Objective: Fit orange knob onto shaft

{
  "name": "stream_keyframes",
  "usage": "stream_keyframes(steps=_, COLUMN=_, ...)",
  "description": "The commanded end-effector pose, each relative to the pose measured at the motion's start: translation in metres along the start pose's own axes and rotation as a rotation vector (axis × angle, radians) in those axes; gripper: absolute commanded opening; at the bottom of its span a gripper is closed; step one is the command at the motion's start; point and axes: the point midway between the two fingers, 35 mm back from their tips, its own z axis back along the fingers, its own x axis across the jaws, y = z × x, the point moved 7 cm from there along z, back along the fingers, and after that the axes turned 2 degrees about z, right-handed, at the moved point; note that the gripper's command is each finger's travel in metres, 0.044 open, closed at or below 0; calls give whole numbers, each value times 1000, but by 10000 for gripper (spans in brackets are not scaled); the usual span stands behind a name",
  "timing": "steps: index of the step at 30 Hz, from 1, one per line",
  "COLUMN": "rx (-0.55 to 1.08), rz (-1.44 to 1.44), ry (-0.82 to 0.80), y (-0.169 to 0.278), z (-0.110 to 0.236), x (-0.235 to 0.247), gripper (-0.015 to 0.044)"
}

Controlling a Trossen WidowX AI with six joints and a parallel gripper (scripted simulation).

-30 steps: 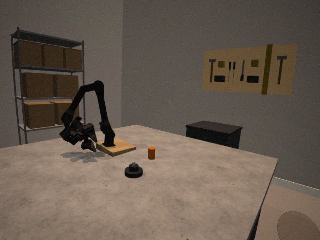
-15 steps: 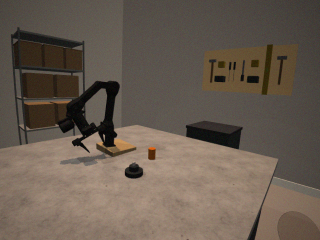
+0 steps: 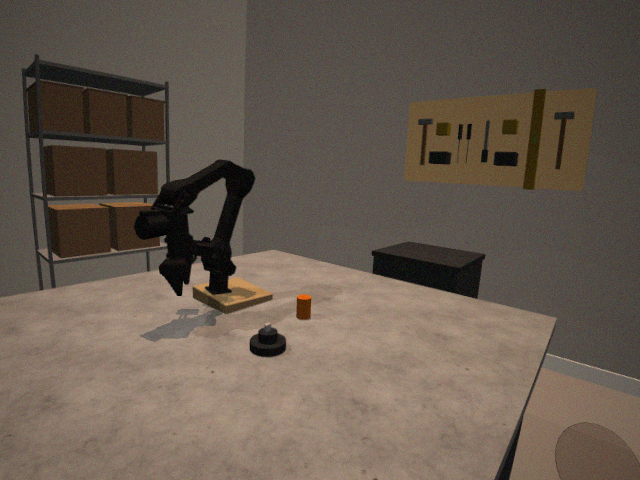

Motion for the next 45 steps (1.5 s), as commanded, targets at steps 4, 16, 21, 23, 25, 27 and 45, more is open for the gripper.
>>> stream_keyframes(steps=4, rx=67, rz=147, ry=7, y=-3, z=7, x=-4, gripper=440)
stream_keyframes(steps=16, rx=89, rz=171, ry=-9, y=-45, z=2, x=-39, gripper=440)
stream_keyframes(steps=21, rx=92, rz=169, ry=-5, y=-89, z=1, x=-62, gripper=440)
stream_keyframes(steps=23, rx=91, rz=167, ry=-2, y=-109, z=1, x=-68, gripper=440)
stream_keyframes(steps=25, rx=89, rz=165, ry=1, y=-130, z=0, x=-73, gripper=440)
stream_keyframes(steps=27, rx=86, rz=163, ry=4, y=-152, z=-1, x=-75, gripper=440)
stream_keyframes(steps=45, rx=33, rz=146, ry=11, y=-335, z=-8, x=-14, gripper=440)
